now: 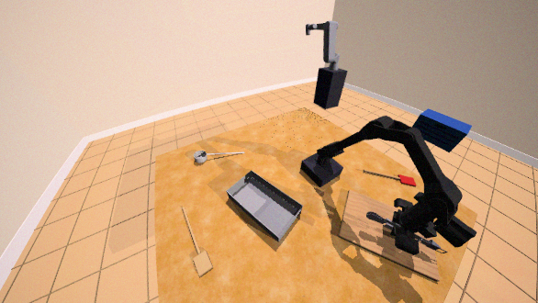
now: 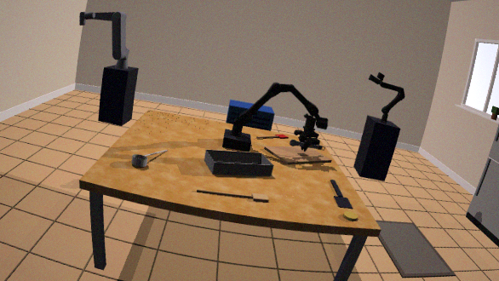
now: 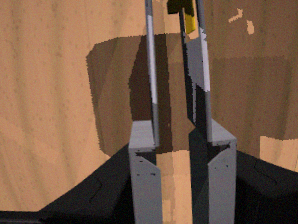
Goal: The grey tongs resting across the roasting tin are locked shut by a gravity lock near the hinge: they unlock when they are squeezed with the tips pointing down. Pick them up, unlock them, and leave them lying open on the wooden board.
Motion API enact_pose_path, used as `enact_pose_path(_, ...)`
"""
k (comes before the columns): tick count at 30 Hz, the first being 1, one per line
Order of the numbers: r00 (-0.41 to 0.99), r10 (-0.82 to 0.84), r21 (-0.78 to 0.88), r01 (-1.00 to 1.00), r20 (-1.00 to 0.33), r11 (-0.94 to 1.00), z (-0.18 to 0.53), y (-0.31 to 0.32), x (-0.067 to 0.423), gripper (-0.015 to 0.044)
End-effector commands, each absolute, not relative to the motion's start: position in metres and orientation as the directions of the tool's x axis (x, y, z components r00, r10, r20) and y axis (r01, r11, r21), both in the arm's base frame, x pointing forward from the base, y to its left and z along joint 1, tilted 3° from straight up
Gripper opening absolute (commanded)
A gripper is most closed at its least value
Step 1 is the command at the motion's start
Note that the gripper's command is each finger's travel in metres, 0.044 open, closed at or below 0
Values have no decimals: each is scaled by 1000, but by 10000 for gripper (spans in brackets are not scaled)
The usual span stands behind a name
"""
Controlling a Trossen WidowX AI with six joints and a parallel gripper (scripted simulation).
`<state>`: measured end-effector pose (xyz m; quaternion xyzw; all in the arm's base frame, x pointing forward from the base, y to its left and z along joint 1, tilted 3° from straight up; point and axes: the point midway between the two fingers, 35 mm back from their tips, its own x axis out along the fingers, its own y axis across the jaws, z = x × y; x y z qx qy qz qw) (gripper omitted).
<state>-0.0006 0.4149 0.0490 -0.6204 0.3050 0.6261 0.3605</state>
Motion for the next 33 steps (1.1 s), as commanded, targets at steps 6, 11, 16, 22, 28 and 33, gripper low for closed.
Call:
enact_pose_path(6,30,73,-65,-830,-997,-554,49,415,-1,349)
enact_pose_path(11,30,73,-65,-830,-997,-554,49,415,-1,440)
enact_pose_path(16,29,73,-64,-830,-997,-554,55,409,-15,440)
enact_pose_path(22,24,71,-59,-830,-997,-554,84,365,-88,440)
enact_pose_path(28,22,70,-57,-830,-997,-554,101,327,-128,440)
enact_pose_path(33,22,70,-57,-830,-997,-554,101,327,-128,440)
